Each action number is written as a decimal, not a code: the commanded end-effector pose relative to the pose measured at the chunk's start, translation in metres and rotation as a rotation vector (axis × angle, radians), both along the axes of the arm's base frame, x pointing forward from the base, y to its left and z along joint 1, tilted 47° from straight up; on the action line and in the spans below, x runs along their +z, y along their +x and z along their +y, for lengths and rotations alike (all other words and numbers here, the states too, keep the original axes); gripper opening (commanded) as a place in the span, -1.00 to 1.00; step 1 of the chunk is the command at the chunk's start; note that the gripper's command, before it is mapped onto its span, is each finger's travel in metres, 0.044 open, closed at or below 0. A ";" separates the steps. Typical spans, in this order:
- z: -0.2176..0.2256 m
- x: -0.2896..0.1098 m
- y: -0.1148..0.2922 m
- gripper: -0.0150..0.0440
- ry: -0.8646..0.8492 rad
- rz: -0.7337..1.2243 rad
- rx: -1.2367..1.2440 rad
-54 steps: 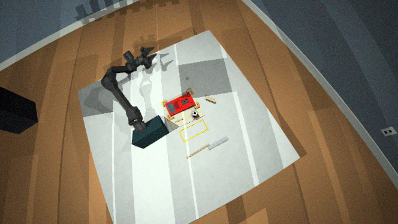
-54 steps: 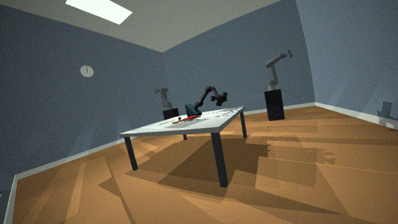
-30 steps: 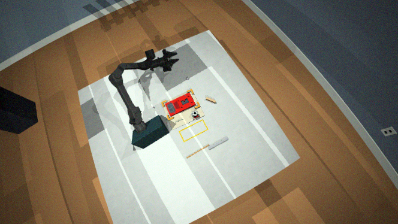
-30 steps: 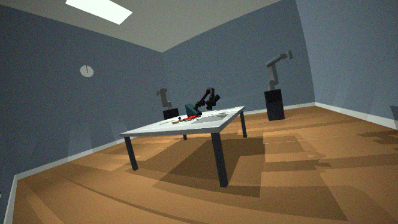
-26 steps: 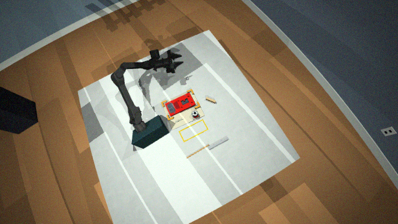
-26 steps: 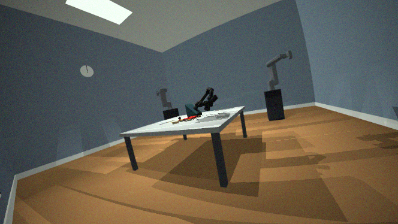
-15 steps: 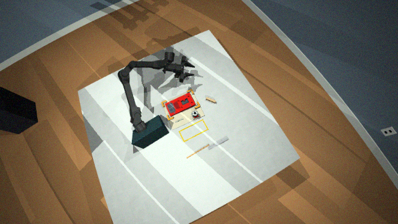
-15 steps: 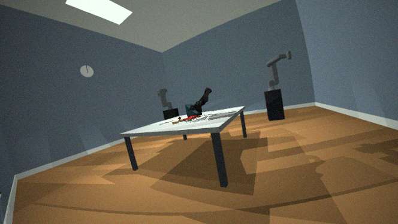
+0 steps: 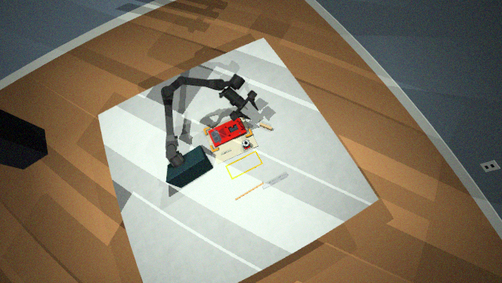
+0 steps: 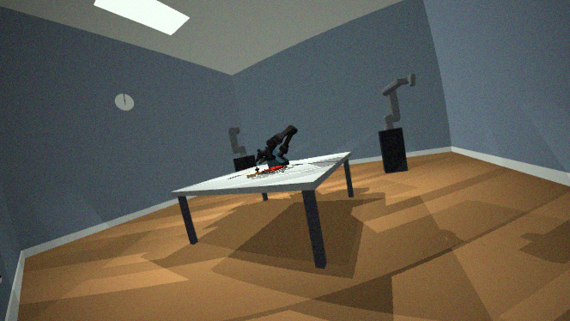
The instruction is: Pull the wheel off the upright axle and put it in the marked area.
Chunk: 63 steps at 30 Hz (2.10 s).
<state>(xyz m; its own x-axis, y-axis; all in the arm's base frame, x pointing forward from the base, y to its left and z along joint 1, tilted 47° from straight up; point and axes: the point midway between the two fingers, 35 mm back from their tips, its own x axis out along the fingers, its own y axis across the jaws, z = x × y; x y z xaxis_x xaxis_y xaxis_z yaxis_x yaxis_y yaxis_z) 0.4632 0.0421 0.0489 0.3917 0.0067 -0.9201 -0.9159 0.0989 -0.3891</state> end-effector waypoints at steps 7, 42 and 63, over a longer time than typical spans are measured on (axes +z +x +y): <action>-0.057 -0.060 -0.053 0.53 0.440 0.449 -0.562; -0.081 -0.094 -0.100 0.53 0.920 0.951 -1.297; -0.050 -0.121 -0.101 0.26 0.920 0.945 -1.291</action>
